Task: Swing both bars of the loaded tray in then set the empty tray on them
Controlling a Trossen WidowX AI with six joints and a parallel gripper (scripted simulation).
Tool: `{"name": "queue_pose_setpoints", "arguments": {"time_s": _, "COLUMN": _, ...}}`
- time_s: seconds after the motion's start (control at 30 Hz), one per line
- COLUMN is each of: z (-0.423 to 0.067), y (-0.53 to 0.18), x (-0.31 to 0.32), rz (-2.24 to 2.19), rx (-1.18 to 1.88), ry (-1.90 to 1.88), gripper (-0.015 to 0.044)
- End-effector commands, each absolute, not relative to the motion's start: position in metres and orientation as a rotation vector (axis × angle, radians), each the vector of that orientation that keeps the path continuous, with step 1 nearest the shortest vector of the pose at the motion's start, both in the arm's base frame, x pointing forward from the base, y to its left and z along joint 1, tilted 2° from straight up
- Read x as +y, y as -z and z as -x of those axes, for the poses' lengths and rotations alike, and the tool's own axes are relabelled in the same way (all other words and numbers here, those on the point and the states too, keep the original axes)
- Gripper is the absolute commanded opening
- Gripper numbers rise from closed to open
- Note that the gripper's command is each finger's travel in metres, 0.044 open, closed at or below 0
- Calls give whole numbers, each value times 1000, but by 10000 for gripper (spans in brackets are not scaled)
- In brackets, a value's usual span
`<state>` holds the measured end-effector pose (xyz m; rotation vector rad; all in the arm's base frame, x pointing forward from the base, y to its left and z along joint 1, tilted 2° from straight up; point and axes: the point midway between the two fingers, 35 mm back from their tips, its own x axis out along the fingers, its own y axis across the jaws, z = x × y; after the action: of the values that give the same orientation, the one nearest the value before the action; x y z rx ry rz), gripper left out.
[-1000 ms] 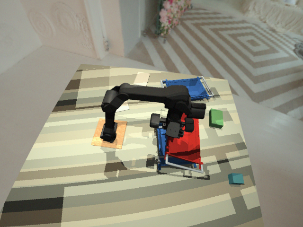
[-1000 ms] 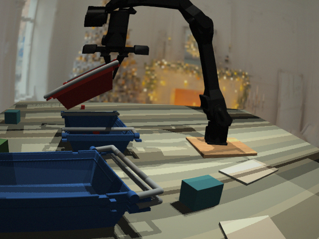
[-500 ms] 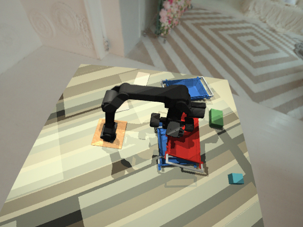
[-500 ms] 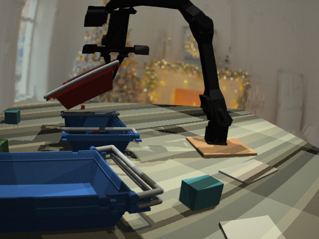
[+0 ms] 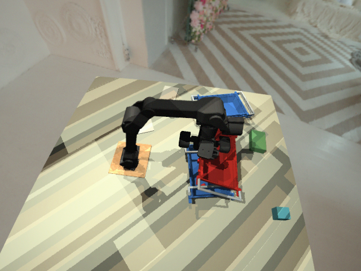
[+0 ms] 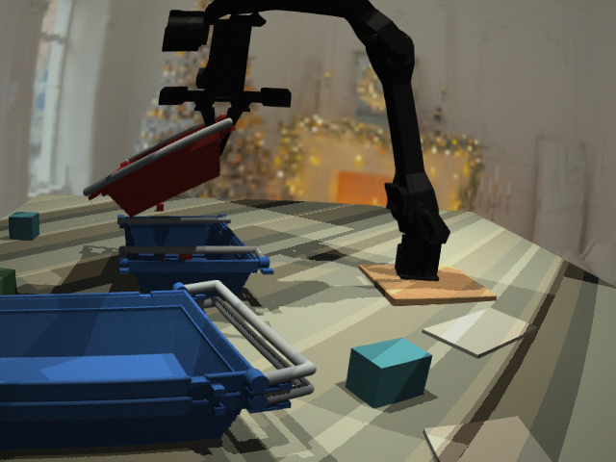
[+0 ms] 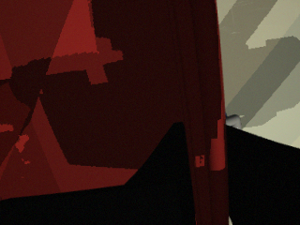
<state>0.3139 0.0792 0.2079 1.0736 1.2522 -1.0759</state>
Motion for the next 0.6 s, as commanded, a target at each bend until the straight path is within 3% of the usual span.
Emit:
{"name": "queue_pose_setpoints", "arguments": {"time_s": 0.0, "z": -314, "y": -215, "x": 80, "rz": -1091, "rx": 1234, "ry": 1059, "gripper": 0}}
{"name": "queue_pose_setpoints", "arguments": {"time_s": 0.57, "z": -315, "y": -198, "x": 80, "rz": -1043, "rx": 1262, "ry": 1028, "gripper": 0}}
